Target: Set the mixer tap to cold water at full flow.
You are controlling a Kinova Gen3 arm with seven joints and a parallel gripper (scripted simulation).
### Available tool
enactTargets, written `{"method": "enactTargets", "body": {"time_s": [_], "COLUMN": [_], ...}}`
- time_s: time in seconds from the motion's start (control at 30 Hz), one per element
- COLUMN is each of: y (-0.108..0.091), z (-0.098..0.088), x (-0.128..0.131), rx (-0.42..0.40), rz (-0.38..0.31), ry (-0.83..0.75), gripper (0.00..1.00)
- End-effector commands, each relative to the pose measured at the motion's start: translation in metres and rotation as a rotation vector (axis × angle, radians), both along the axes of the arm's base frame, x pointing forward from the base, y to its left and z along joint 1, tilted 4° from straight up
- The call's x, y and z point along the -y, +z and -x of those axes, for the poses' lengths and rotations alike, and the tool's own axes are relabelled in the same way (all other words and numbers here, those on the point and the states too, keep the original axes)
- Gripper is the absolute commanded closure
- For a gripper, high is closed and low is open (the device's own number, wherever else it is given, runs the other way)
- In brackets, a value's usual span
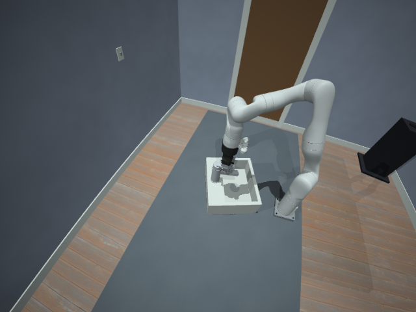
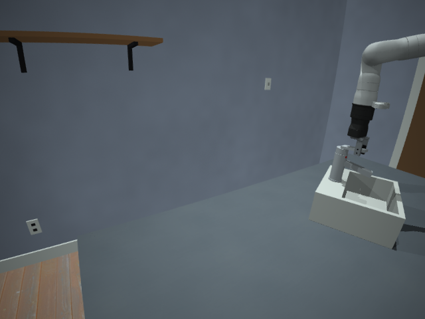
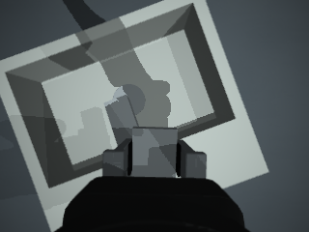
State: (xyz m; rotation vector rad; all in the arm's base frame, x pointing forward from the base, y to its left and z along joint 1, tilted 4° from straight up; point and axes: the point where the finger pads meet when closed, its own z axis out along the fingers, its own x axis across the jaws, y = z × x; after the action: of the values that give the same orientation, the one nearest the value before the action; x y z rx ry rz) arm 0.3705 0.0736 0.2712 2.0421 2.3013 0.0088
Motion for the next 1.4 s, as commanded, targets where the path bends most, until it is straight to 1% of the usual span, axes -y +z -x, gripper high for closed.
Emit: {"method": "enactTargets", "body": {"time_s": [0.0, 0.07, 0.13, 0.63, 0.7, 1.2, 1.27, 1.37], "y": [0.001, 0.001, 0.001, 0.002, 0.002, 0.003, 0.003, 0.003], "z": [-0.001, -0.001, -0.001, -0.007, -0.007, -0.019, -0.019, -0.021], "x": [0.002, 0.004, 0.004, 0.023, 0.023, 0.039, 0.039, 0.041], "rx": [0.0, -0.001, -0.001, -0.012, -0.012, -0.023, -0.023, -0.025], "rz": [-0.001, 0.0, 0.0, 0.016, 0.016, 0.032, 0.032, 0.035], "ry": [0.03, 0.065, 0.065, 0.36, 0.36, 0.654, 0.654, 0.704], "gripper": [1.0, 1.0, 1.0, 1.0, 1.0, 1.0, 1.0, 1.0]}}
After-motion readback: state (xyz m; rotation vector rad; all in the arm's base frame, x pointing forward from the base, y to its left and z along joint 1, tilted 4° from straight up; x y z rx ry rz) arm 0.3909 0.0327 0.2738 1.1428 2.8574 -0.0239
